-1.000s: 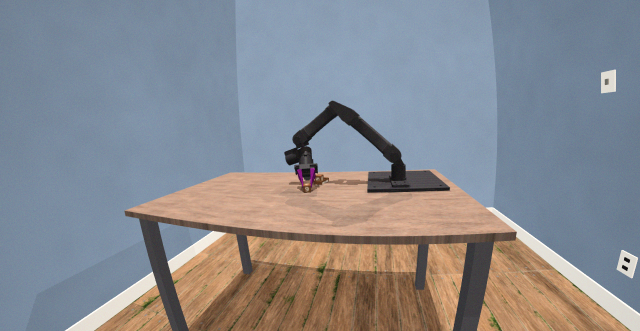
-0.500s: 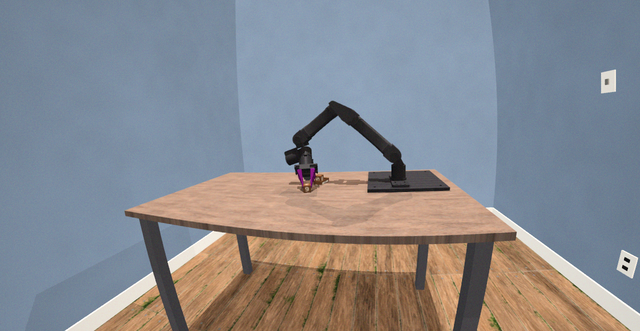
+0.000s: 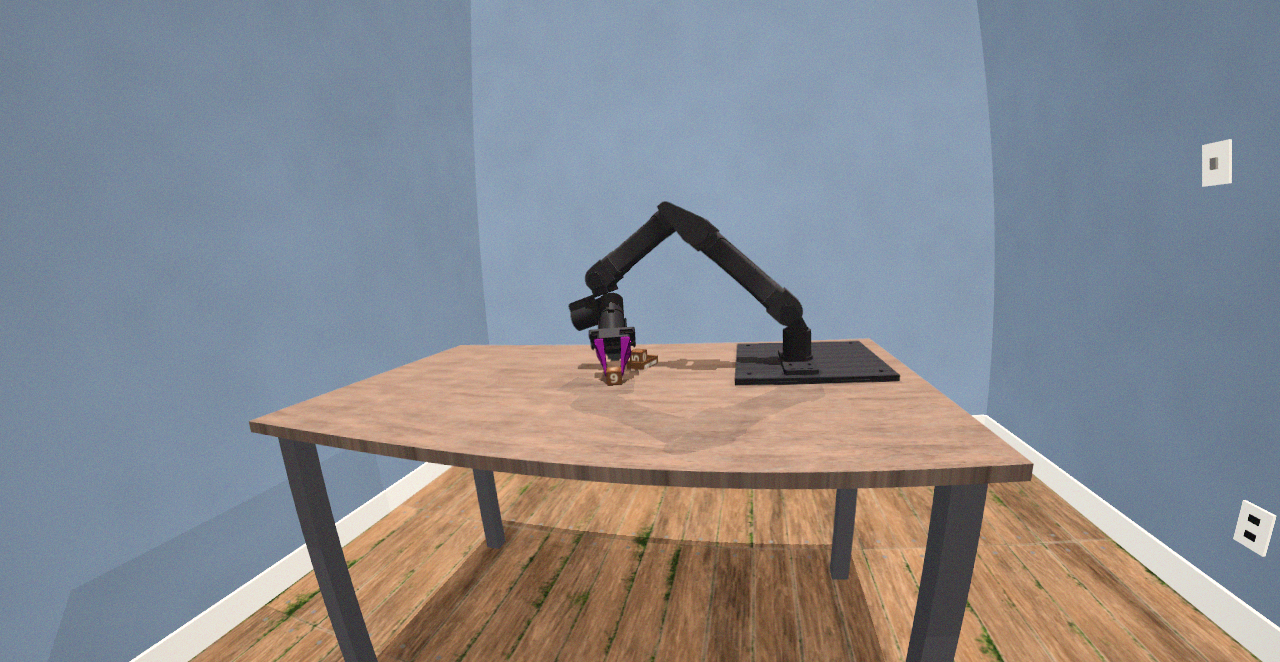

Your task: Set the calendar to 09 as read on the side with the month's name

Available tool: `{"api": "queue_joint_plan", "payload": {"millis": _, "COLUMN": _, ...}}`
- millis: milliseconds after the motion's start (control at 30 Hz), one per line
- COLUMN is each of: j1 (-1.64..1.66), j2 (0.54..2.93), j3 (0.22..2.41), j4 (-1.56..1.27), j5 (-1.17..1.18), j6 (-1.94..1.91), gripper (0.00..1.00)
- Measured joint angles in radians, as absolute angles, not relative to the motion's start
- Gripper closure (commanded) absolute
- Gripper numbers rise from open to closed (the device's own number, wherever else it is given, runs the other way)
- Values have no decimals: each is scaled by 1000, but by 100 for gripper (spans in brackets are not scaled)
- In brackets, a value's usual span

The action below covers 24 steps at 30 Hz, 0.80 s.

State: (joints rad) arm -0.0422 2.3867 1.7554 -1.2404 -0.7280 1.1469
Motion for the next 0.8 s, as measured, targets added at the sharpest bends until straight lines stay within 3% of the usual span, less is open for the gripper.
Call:
{"api": "queue_joint_plan", "payload": {"millis": 333, "j1": -42, "j2": 2387, "j3": 1755, "j4": -1240, "j5": -728, "j6": 1147, "gripper": 69}}
{"api": "queue_joint_plan", "payload": {"millis": 733, "j1": -42, "j2": 2387, "j3": 1755, "j4": -1240, "j5": -728, "j6": 1147, "gripper": 53}}
{"api": "queue_joint_plan", "payload": {"millis": 767, "j1": -42, "j2": 2387, "j3": 1755, "j4": -1240, "j5": -728, "j6": 1147, "gripper": 34}}
{"api": "queue_joint_plan", "payload": {"millis": 800, "j1": -42, "j2": 2387, "j3": 1755, "j4": -1240, "j5": -728, "j6": 1147, "gripper": 34}}
